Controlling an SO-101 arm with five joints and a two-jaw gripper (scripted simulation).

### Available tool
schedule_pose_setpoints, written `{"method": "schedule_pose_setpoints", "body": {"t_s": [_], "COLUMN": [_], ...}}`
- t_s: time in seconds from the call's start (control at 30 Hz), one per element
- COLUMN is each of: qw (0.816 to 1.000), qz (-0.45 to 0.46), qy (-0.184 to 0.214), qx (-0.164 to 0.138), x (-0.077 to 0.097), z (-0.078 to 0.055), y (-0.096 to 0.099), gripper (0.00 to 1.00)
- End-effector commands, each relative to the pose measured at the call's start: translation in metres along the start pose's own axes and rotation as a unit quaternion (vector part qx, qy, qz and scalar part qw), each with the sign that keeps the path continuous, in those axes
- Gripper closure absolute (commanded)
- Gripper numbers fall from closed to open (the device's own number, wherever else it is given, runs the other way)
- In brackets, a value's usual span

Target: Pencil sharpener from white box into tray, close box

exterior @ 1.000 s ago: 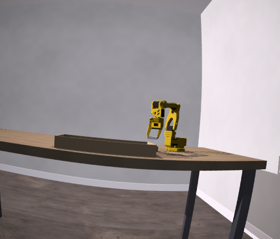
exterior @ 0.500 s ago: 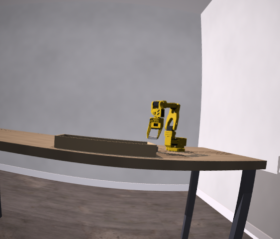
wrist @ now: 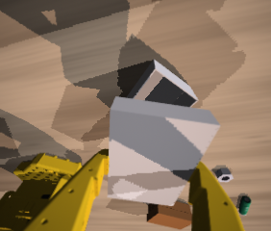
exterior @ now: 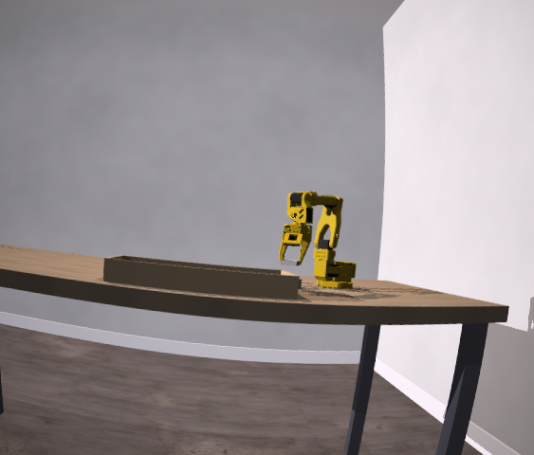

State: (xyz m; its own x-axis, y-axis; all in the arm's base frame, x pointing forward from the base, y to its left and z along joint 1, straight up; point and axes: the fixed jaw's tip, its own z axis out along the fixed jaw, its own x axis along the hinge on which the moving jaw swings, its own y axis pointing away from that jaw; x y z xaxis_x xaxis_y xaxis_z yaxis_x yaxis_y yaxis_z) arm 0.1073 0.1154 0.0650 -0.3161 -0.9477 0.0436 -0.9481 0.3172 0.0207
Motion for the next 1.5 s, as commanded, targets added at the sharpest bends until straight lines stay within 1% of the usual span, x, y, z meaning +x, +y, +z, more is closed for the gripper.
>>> {"method": "schedule_pose_setpoints", "body": {"t_s": [0.0,0.2,1.03,1.47], "qw": [1.0,0.999,0.999,0.997], "qz": [0.016,0.028,0.03,0.078], "qy": [-0.022,-0.022,-0.022,-0.023], "qx": [0.01,0.01,0.01,0.009], "x": [-0.0082,-0.0091,-0.0092,-0.011], "z": [-0.0057,-0.0058,-0.0058,-0.0059], "y": [-0.0017,-0.002,-0.002,-0.0023], "gripper": [0.77,0.77,0.77,0.77]}}
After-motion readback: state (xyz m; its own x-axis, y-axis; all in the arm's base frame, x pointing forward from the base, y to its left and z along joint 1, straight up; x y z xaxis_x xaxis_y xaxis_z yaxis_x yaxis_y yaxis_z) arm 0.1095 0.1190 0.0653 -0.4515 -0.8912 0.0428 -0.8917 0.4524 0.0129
